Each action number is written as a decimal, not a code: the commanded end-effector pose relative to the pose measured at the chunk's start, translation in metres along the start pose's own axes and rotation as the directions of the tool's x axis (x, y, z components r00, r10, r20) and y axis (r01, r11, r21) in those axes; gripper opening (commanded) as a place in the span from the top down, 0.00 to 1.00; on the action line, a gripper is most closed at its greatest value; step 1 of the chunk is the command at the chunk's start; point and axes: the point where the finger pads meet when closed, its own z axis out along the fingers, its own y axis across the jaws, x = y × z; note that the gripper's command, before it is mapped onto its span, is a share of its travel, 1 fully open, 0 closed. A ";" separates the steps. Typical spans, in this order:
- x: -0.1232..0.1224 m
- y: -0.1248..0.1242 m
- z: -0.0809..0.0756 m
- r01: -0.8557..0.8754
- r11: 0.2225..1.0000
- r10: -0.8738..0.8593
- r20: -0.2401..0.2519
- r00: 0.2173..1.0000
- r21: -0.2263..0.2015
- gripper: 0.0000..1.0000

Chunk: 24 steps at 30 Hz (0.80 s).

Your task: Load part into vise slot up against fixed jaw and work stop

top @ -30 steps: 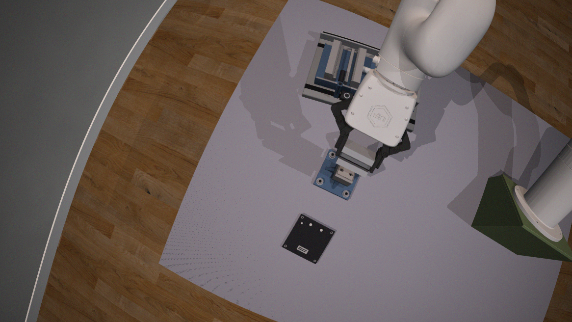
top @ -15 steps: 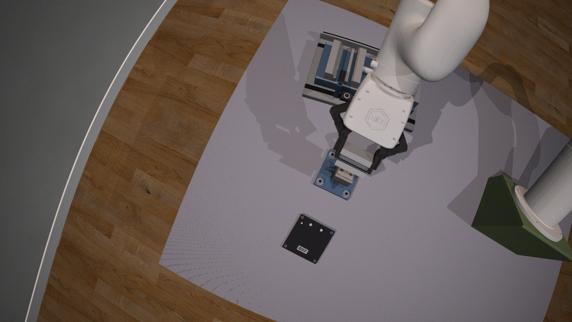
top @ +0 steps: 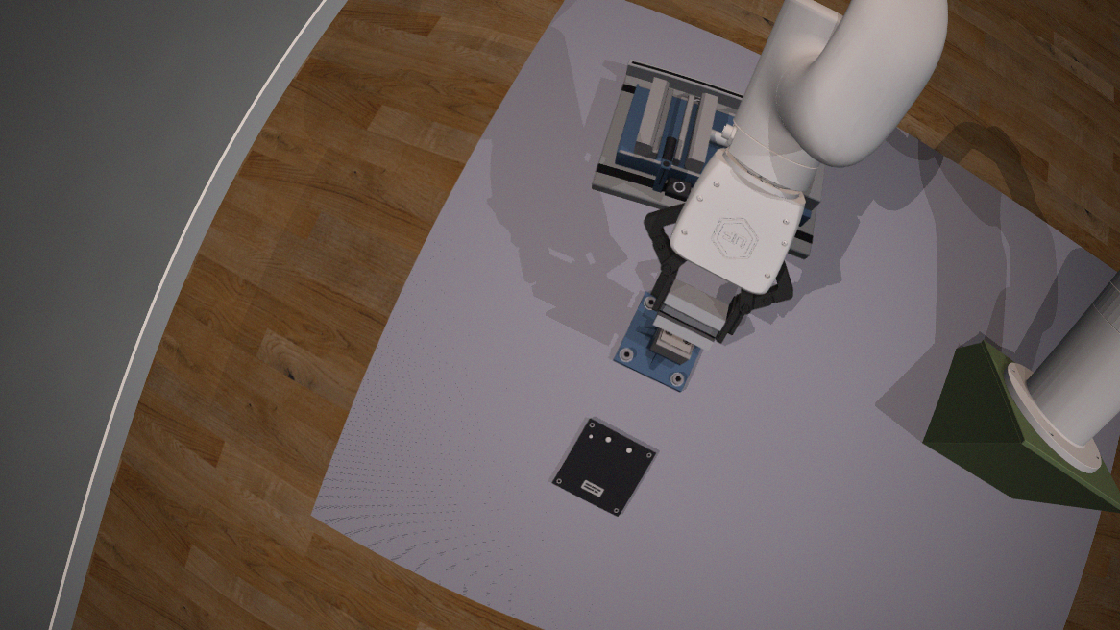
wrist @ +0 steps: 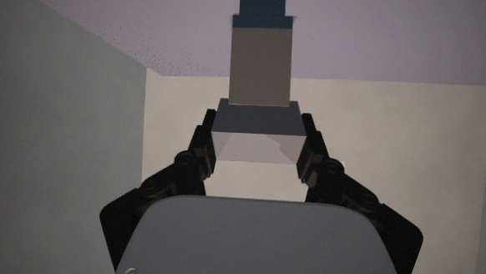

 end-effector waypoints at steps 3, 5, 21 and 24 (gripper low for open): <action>0.002 -0.001 0.002 0.001 1.000 -0.001 0.000 1.000 0.002 1.00; 0.003 -0.001 0.003 0.001 1.000 -0.001 0.000 1.000 0.002 1.00; 0.009 -0.001 0.009 0.001 1.000 -0.001 0.000 1.000 0.002 1.00; 0.009 -0.001 0.009 0.001 1.000 -0.001 0.000 1.000 0.002 1.00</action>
